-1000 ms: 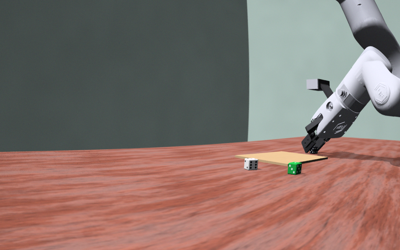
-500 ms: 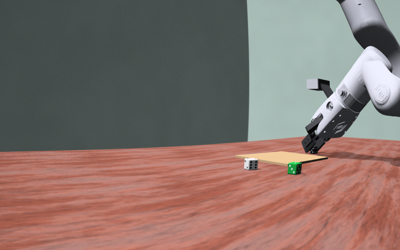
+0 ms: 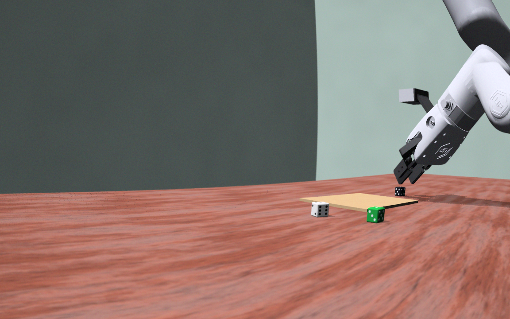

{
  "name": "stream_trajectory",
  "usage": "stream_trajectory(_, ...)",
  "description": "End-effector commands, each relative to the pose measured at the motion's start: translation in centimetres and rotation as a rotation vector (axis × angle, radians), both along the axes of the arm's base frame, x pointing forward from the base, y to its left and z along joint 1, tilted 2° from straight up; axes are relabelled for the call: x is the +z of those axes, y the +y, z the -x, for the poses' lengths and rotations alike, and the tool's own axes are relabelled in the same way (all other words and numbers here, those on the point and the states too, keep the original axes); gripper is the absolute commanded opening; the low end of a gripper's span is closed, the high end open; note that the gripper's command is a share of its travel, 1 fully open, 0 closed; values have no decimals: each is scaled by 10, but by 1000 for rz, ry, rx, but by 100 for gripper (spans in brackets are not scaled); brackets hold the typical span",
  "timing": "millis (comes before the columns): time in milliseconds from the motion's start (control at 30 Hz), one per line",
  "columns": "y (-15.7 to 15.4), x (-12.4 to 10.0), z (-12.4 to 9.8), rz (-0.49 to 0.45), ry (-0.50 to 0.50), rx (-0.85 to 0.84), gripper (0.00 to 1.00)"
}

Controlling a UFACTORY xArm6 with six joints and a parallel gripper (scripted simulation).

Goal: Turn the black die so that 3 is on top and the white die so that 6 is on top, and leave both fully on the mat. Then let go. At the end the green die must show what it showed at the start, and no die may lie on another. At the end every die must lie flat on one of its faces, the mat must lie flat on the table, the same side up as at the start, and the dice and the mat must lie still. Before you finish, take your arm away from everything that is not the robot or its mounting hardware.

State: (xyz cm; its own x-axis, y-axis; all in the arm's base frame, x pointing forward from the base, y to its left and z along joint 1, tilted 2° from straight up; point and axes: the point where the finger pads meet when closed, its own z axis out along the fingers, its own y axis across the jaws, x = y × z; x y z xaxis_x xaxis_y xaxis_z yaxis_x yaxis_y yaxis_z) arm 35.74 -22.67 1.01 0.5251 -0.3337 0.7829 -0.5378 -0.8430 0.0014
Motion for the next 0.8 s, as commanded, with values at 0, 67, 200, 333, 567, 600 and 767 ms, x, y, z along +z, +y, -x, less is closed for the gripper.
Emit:
stream_trajectory(0, 6, 10, 9, 1, -2, 0, 31)
stream_trajectory(67, 7, 11, 10, 1, -2, 0, 31)
stream_trajectory(200, 7, 12, 11, 1, -2, 0, 31)
stream_trajectory(333, 7, 13, 11, 1, -2, 0, 31)
stream_trajectory(567, 7, 34, 11, 1, -2, 0, 31)
stream_trajectory(600, 7, 38, 11, 1, -2, 0, 31)
stream_trajectory(767, 8, 60, 12, 1, -2, 0, 31)
